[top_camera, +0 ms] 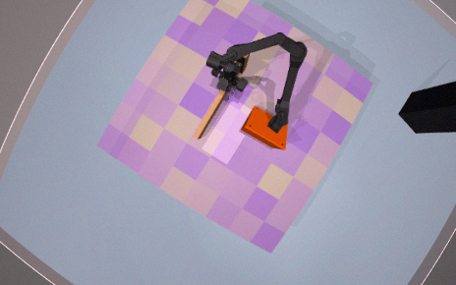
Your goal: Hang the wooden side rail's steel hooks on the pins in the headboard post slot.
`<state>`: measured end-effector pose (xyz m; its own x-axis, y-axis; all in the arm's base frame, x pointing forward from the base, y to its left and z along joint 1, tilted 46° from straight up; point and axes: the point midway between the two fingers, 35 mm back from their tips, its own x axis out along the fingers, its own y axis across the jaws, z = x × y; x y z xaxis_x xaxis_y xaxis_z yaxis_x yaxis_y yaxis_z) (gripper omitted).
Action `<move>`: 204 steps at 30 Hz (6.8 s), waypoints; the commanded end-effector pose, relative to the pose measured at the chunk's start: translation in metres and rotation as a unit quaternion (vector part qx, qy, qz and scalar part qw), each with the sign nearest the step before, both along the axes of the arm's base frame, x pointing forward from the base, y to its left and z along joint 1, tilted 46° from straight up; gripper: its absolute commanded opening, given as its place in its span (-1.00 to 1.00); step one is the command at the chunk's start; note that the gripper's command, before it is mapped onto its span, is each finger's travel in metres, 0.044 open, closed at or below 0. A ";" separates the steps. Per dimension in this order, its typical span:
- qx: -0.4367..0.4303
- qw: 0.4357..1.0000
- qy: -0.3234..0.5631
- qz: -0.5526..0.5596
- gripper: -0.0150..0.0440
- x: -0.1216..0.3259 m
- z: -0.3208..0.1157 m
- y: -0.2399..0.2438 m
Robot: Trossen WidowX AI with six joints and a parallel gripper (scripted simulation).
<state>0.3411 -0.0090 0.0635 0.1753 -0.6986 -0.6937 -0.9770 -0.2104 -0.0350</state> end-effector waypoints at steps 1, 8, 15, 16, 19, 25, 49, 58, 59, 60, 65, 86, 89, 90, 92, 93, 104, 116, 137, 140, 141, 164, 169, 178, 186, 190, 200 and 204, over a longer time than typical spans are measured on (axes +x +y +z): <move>0.000 1.000 -0.006 0.005 -0.49 0.002 0.006 0.003; 0.000 1.000 -0.006 0.005 -0.49 0.002 0.006 0.002; 0.000 1.000 -0.006 0.005 -0.49 0.002 0.007 0.002; 0.000 1.000 -0.006 0.005 -0.49 0.002 0.007 0.001; 0.000 1.000 -0.006 0.005 -0.49 0.002 0.007 0.001; 0.000 1.000 -0.006 0.005 -0.49 0.002 0.007 0.001; 0.000 1.000 -0.006 0.005 -0.49 0.003 0.009 -0.001; 0.000 1.000 -0.006 0.005 -0.49 0.003 0.010 -0.002; 0.000 1.000 -0.006 0.005 -0.49 0.003 0.010 -0.002; 0.000 1.000 -0.006 0.005 -0.49 0.003 0.010 -0.002; 0.000 1.000 -0.006 0.005 -0.49 0.003 0.010 -0.002; 0.000 1.000 -0.006 0.005 -0.49 0.003 0.012 -0.004; 0.000 1.000 -0.006 0.005 -0.49 0.003 0.012 -0.004; 0.000 1.000 -0.006 0.005 -0.49 0.003 0.012 -0.004; 0.000 1.000 -0.006 0.005 -0.49 0.003 0.012 -0.004; 0.000 1.000 -0.006 0.005 -0.49 0.003 0.012 -0.004; 0.000 1.000 -0.006 0.005 -0.49 0.003 0.013 -0.005; 0.000 1.000 -0.006 0.005 -0.49 0.003 0.014 -0.006; 0.000 1.000 -0.006 0.005 -0.49 0.004 0.012 -0.008; 0.000 1.000 -0.006 0.005 -0.49 0.004 0.011 -0.009; 0.000 1.000 -0.006 0.005 -0.49 0.004 0.011 -0.009; 0.000 1.000 -0.007 0.005 -0.49 0.005 0.008 -0.011; 0.000 1.000 -0.007 0.005 -0.49 0.005 0.008 -0.012; 0.000 1.000 -0.007 0.005 -0.49 0.005 0.007 -0.013; 0.000 1.000 -0.007 0.005 -0.49 0.005 0.006 -0.014; 0.000 1.000 -0.007 0.005 -0.49 0.006 0.006 -0.015; 0.000 1.000 -0.007 0.005 -0.49 0.006 0.004 -0.016; 0.000 1.000 -0.007 0.005 -0.49 0.006 0.004 -0.016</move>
<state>0.3455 -0.0242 0.0662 0.1837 -0.6917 -0.6985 -0.9746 -0.2206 -0.0380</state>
